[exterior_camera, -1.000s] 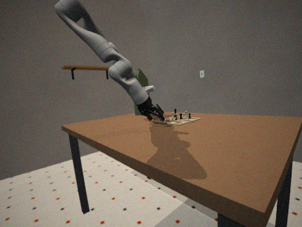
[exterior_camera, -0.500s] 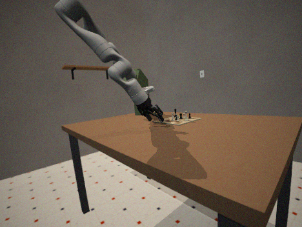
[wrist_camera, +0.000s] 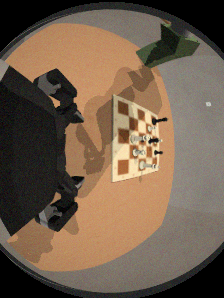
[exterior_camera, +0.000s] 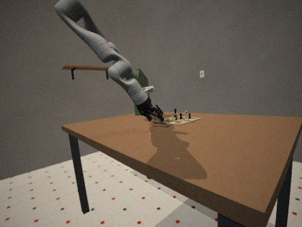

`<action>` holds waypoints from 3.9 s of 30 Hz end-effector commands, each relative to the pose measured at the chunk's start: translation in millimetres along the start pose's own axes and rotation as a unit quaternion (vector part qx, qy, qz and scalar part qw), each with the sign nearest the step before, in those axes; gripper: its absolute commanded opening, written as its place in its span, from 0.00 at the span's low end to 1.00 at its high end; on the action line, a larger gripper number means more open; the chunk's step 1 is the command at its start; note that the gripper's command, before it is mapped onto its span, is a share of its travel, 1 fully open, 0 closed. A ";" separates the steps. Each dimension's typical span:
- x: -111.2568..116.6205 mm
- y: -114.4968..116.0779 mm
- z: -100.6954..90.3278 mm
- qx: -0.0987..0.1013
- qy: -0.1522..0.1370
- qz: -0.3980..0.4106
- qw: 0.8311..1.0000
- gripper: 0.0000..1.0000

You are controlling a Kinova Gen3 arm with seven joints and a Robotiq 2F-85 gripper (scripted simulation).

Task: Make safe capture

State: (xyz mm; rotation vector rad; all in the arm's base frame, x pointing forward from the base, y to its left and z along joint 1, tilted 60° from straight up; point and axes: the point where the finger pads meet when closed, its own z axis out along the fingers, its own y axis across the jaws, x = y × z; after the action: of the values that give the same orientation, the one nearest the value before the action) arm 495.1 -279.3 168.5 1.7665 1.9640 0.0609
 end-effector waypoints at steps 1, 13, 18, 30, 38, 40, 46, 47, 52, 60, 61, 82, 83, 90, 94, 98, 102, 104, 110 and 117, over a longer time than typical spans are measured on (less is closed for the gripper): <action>0.8 -0.2 0.6 -0.001 0.000 0.004 1.000 1.00; 0.8 -0.2 0.6 -0.001 0.000 0.004 1.000 1.00; 0.8 -0.2 0.6 -0.001 0.000 0.004 1.000 1.00; 0.8 -0.2 0.6 -0.001 0.000 0.004 1.000 1.00; 9.6 -2.8 -7.7 0.003 0.004 0.004 1.000 1.00; 13.9 -2.5 -14.4 0.003 0.004 0.005 1.000 1.00; 24.1 -1.5 -28.8 0.001 0.002 0.004 1.000 1.00; 28.3 -2.6 -33.5 0.003 0.004 0.005 1.000 1.00; 42.2 -1.9 -53.9 0.002 0.004 0.005 1.000 1.00; 53.8 0.3 -69.9 -0.001 0.000 0.004 1.000 1.00; 53.8 0.3 -69.9 -0.001 0.000 0.004 1.000 1.00; 92.6 -3.2 -39.2 0.051 0.005 -0.115 0.992 1.00; 101.4 -4.6 -32.7 0.063 0.005 -0.141 0.988 1.00; 151.0 -13.6 3.1 0.132 -0.006 -0.311 0.941 1.00; 172.9 -17.7 16.8 0.160 -0.016 -0.382 0.910 1.00; 190.0 -17.4 29.3 0.185 -0.035 -0.463 0.866 1.00; 209.8 -18.2 40.0 0.208 -0.053 -0.529 0.821 1.00; 221.4 -14.9 46.4 0.211 -0.062 -0.563 0.797 1.00; 246.4 -8.9 57.6 0.233 -0.099 -0.647 0.719 1.00; 275.1 1.5 66.3 0.248 -0.144 -0.723 0.629 1.00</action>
State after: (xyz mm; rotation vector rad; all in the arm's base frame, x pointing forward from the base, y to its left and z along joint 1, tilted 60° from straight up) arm 509.5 -58.1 35.4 0.0090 2.6410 -1.2002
